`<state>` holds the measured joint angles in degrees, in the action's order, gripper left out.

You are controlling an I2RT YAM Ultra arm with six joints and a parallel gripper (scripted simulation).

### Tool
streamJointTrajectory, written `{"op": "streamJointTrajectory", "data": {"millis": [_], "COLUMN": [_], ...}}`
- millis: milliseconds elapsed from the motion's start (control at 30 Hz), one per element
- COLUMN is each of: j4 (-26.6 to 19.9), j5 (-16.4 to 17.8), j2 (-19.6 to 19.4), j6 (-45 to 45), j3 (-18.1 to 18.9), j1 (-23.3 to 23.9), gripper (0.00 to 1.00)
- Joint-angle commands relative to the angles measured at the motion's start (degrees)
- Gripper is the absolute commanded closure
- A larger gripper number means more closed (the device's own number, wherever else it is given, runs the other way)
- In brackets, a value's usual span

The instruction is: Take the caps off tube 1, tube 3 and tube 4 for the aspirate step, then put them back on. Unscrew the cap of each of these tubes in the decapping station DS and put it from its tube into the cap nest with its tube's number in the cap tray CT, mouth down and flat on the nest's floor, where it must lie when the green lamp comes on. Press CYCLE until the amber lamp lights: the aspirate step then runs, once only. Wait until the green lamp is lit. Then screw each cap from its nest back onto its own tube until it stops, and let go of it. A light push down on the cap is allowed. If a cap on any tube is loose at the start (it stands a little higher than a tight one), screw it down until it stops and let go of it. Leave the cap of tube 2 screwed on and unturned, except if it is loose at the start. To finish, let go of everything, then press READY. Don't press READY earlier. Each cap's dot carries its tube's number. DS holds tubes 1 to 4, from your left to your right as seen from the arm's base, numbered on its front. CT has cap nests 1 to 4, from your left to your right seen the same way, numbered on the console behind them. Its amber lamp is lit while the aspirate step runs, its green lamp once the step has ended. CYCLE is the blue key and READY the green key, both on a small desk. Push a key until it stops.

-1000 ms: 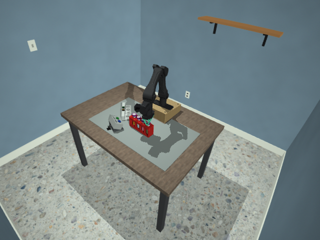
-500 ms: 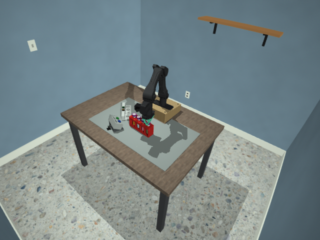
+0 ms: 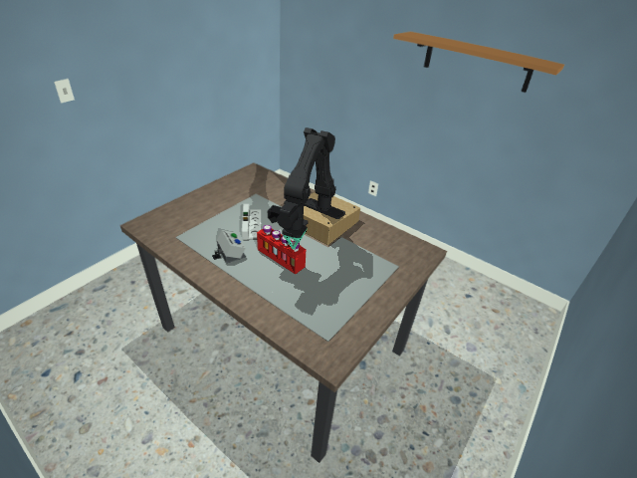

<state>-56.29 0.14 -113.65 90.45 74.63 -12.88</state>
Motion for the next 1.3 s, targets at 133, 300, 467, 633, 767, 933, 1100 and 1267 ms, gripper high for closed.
{"op": "streamJointTrajectory", "data": {"millis": [133,300,467,633,767,933,1100,1267], "j4": [0.05,0.04,0.02,0.01,0.0,-0.01,-0.03,-0.04], "j5": [0.01,0.01,0.01,0.01,0.01,0.02,0.02,0.02], "j2": [0.39,0.39,0.4,0.4,0.4,0.41,0.42,0.42], "j6": [-10.98,-25.31,-39.63,-48.22,-59.68,-74.01,-88.33,-96.92], "j3": [0.72,0.74,0.75,0.76,0.77,0.78,0.79,0.79], "j1": [-0.13,-0.13,-0.13,-0.13,-0.13,-0.13,-0.13,-0.14], "gripper": [1.0,1.0,1.0,1.0,1.0,1.0,1.0,1.0]}}
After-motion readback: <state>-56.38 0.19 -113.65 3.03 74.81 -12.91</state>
